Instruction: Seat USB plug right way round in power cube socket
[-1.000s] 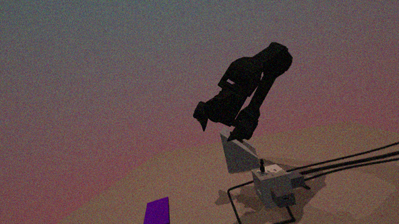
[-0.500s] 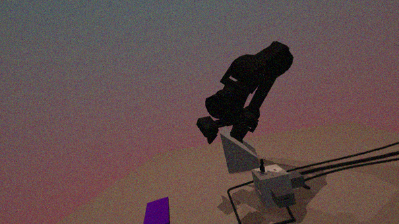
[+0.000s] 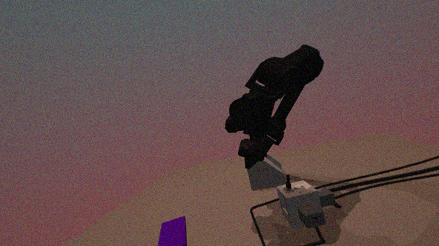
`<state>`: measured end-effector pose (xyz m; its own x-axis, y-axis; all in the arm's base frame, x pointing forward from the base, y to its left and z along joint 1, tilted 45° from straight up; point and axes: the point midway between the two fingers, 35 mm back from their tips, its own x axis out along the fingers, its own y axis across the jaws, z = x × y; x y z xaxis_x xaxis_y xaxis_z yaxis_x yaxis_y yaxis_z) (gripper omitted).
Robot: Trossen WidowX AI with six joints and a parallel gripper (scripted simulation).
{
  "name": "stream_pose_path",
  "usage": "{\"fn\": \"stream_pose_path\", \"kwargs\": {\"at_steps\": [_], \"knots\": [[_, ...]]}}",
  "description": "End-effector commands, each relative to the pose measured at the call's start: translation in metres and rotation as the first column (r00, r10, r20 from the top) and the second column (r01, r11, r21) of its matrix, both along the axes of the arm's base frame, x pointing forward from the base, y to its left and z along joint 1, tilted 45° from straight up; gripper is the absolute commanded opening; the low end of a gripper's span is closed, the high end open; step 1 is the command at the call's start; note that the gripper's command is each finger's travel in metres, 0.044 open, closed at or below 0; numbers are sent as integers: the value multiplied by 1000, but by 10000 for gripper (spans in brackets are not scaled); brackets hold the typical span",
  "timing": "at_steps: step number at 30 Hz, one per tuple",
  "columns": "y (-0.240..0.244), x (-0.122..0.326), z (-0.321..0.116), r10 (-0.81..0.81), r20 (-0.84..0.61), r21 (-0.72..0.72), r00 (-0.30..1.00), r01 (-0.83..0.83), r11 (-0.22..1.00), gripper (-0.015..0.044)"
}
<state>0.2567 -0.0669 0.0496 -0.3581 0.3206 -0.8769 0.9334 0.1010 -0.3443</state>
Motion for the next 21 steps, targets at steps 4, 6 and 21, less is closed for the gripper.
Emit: {"fn": "stream_pose_path", "kwargs": {"at_steps": [4,6,21], "knots": [[26,19,10,566,588,155,578,-767,622,440],[28,21,11,591,641,125,490,-826,549,440],[43,36,24,496,824,-306,-274,-952,-18,440]]}}
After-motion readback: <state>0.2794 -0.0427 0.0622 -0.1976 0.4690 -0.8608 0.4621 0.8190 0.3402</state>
